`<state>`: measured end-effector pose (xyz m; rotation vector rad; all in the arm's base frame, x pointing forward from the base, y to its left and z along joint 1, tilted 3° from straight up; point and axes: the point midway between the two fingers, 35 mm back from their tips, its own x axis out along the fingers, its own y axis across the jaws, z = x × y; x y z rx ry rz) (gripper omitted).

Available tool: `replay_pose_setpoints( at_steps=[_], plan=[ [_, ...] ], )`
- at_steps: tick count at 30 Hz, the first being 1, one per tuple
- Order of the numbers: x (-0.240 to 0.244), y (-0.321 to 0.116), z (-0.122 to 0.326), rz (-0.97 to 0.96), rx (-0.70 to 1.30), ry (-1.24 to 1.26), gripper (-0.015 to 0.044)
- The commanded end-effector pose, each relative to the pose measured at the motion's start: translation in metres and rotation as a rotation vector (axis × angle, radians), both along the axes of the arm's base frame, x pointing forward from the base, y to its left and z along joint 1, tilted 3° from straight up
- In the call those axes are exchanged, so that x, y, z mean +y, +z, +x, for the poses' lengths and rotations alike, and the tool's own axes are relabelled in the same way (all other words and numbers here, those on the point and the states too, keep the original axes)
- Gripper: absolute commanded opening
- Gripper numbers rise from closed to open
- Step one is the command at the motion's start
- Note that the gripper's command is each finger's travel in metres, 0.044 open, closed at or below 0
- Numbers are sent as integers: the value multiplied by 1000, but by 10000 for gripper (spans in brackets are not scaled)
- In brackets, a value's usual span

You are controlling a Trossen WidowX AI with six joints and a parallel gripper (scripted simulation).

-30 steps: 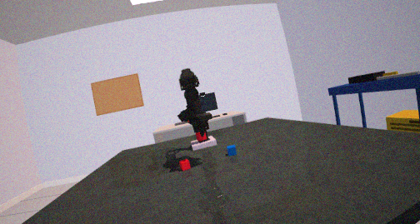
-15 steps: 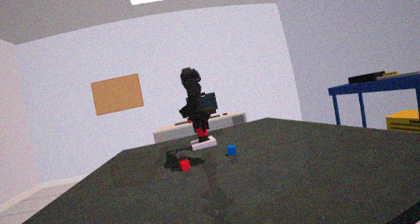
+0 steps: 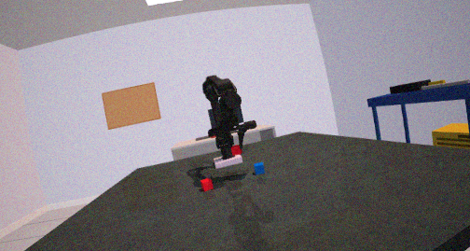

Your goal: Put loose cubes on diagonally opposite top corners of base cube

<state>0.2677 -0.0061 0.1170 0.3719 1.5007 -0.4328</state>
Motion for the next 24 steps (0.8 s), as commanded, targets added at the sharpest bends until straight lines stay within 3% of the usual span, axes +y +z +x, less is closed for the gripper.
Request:
replay_pose_setpoints(
  at_steps=[1, 18, 24],
  plan=[
    [8, -5, 3, -5, 7, 149, 105],
    [55, -26, 13, -18, 40, 889, 105],
    [57, -27, 13, -18, 41, 918, 105]
  ],
)
